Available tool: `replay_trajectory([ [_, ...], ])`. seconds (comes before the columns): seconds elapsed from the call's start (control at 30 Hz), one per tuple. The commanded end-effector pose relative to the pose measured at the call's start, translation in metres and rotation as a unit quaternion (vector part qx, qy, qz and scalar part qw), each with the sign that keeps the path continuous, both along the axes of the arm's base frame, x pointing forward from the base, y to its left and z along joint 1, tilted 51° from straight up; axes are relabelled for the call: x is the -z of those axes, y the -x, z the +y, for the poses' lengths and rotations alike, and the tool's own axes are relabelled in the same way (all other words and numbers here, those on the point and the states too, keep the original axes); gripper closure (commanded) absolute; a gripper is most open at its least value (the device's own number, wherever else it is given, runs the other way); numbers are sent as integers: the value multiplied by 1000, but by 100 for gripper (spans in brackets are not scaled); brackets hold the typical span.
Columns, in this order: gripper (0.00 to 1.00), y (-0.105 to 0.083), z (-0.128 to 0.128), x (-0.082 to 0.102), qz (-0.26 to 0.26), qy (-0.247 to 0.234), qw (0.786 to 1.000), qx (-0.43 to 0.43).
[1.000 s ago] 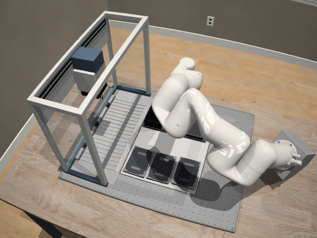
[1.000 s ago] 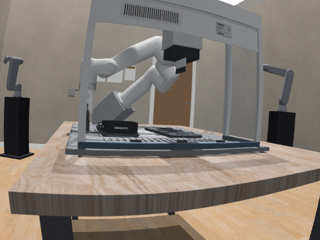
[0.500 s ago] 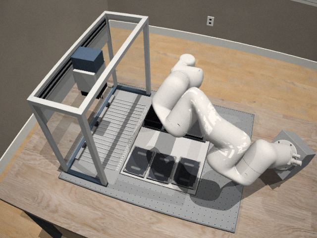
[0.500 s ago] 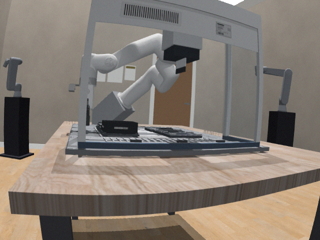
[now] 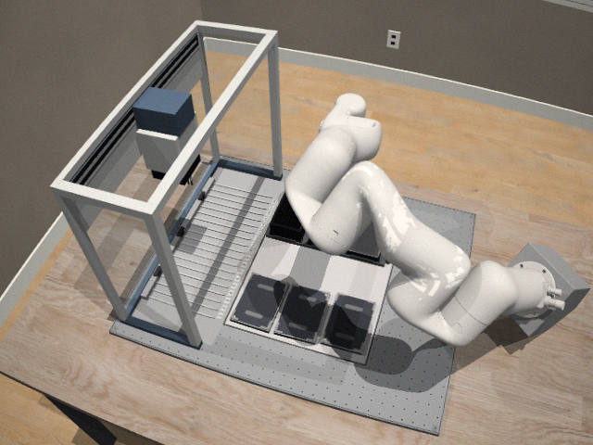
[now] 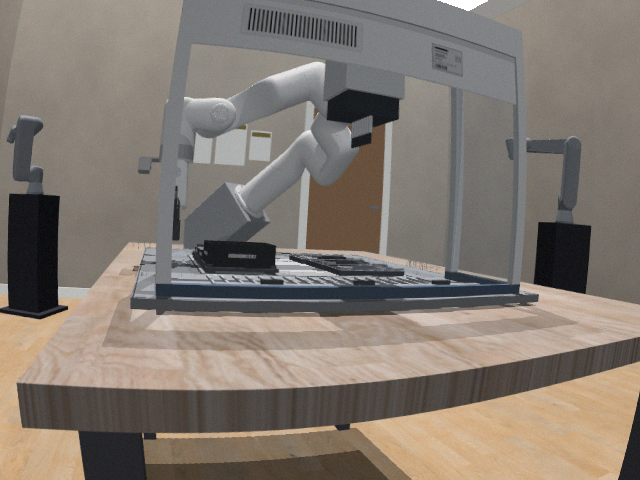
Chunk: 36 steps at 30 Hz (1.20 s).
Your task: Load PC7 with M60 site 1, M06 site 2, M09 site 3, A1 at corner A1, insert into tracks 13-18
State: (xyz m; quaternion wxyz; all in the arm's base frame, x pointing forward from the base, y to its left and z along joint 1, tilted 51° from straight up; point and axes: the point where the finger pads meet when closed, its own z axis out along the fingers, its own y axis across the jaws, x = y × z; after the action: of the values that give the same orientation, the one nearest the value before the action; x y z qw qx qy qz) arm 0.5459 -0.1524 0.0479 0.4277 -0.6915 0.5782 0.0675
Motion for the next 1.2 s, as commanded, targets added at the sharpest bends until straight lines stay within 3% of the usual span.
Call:
replay_trajectory([
  [0.0,0,3,-8,-7,-1,1,1000,1],
  [1.17,0,24,-42,-39,-1,1,1000,1],
])
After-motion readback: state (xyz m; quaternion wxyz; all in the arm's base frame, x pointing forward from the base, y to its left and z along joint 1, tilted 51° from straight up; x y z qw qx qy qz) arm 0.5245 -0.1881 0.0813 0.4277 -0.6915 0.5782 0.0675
